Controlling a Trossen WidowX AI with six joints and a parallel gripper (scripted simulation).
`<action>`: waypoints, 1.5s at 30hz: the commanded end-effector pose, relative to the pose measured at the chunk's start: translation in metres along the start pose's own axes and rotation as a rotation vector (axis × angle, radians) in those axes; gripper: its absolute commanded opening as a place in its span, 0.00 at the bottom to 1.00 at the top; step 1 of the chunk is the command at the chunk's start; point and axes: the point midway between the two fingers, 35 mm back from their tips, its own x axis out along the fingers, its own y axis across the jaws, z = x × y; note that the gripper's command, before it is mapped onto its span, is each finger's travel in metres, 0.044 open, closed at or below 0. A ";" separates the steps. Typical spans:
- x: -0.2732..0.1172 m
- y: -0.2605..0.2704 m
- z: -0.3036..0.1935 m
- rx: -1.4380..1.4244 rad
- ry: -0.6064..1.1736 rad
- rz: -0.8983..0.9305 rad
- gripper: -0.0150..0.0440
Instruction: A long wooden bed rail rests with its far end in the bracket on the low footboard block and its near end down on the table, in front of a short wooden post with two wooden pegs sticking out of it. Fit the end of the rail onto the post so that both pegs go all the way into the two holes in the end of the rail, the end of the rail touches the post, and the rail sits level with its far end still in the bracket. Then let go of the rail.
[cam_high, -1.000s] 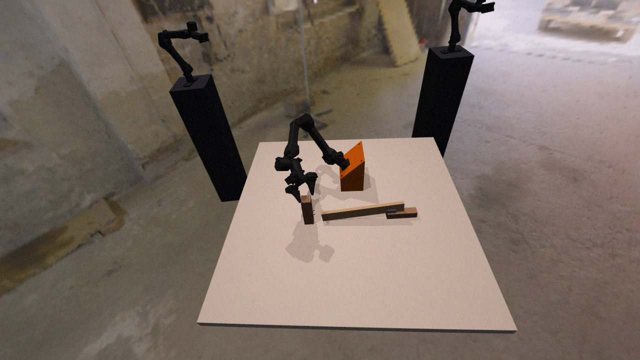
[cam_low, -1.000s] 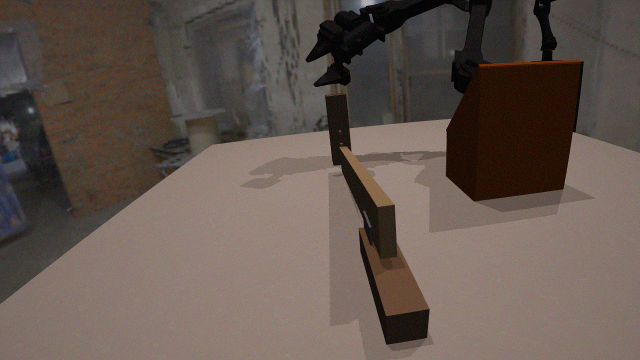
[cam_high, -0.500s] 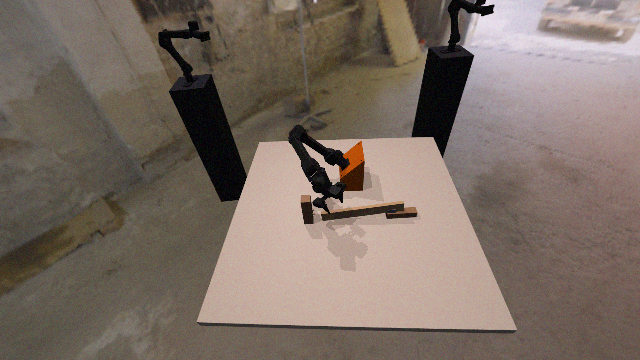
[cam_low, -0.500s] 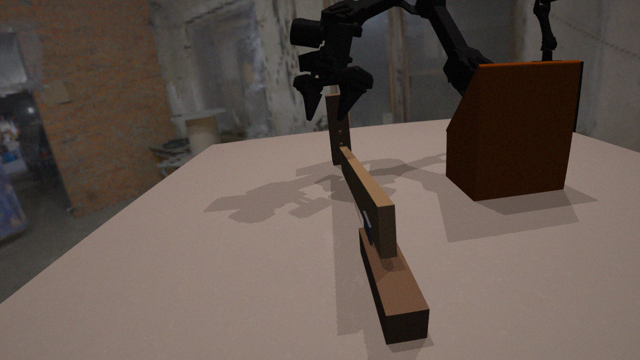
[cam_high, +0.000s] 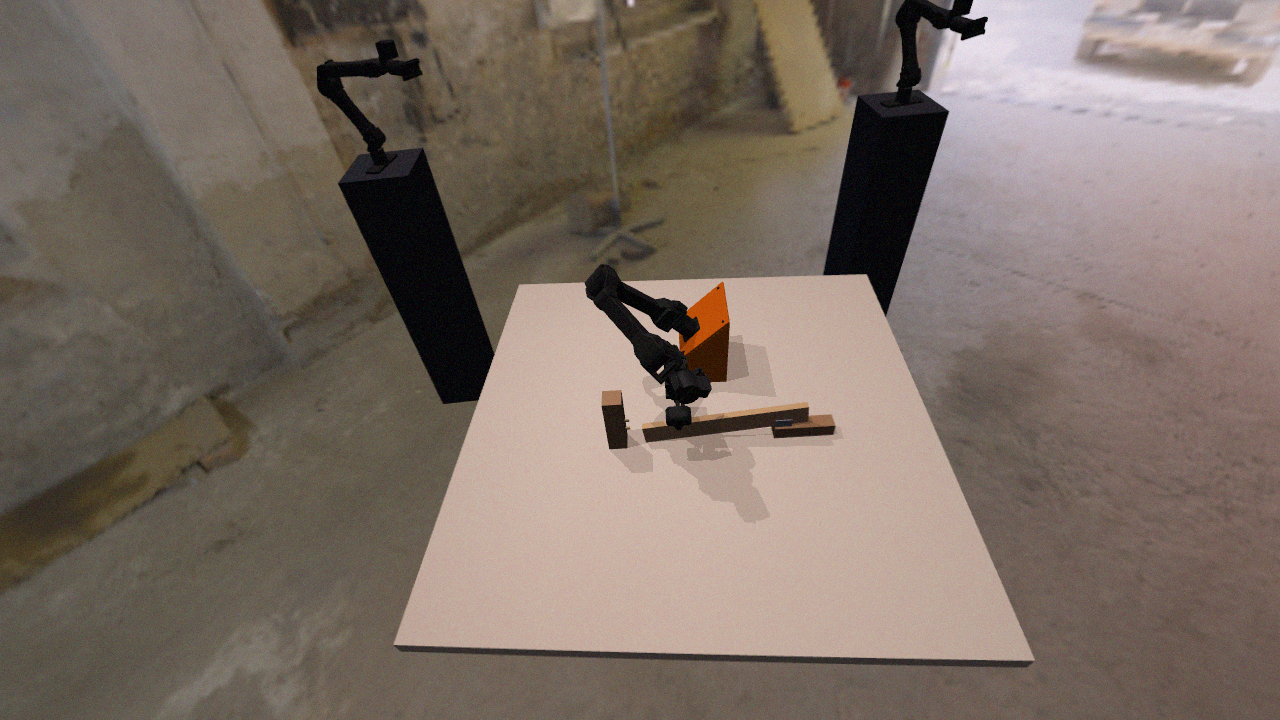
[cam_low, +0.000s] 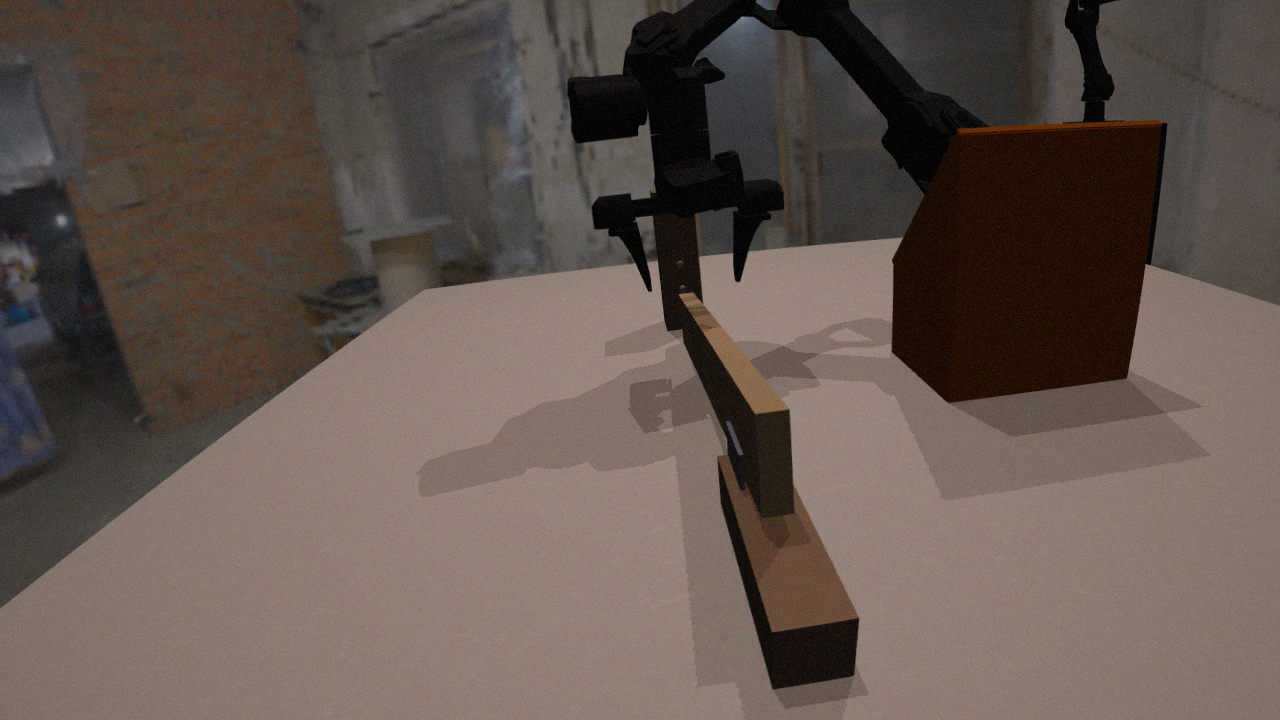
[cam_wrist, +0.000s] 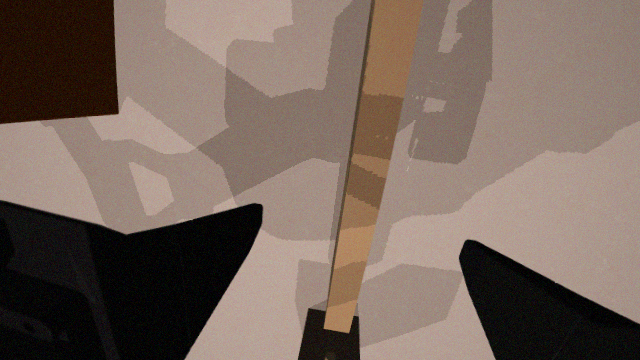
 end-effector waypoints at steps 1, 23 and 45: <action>0.001 0.000 0.000 -0.020 0.012 0.005 1.00; 0.036 -0.003 0.001 -0.020 0.010 0.004 1.00; 0.070 0.000 -0.001 -0.020 0.015 0.005 1.00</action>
